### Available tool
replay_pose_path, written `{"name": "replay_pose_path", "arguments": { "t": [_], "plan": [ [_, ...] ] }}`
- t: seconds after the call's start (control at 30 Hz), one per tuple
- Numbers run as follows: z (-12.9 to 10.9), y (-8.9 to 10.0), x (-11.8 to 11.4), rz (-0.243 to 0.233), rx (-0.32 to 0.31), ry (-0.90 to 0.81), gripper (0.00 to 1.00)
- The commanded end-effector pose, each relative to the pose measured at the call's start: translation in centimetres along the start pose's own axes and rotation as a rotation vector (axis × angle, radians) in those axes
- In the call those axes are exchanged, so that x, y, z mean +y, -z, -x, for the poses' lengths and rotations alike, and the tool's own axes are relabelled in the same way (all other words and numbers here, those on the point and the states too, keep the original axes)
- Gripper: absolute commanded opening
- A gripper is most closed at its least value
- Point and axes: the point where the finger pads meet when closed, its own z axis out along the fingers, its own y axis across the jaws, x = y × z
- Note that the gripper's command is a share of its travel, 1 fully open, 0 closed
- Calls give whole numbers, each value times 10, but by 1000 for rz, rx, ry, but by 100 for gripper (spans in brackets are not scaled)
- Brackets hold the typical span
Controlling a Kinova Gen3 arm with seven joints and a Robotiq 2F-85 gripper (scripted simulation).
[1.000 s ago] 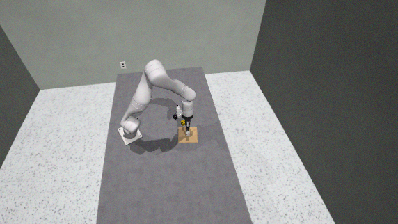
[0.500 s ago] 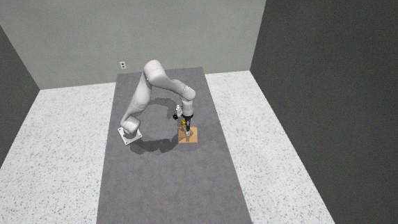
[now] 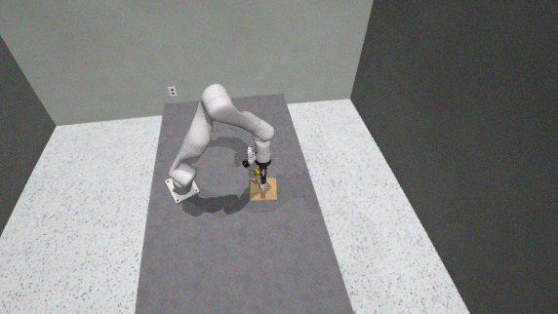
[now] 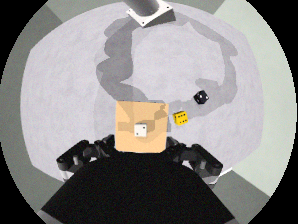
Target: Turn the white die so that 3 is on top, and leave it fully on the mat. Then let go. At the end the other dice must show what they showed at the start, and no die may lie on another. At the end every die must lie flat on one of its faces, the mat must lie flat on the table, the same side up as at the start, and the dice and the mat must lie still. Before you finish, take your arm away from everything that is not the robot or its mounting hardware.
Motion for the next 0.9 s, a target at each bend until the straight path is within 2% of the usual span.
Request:
{"name": "replay_pose_path", "arguments": {
  "t": [0.0, 0.5, 0.87],
  "plan": [
    [0, 0, 0, 1, -1, -6, 100],
    [-3, -2, 0, -2, 11, -249, 100],
    [-6, -5, 0, -8, 20, -699, 100]
  ]
}}
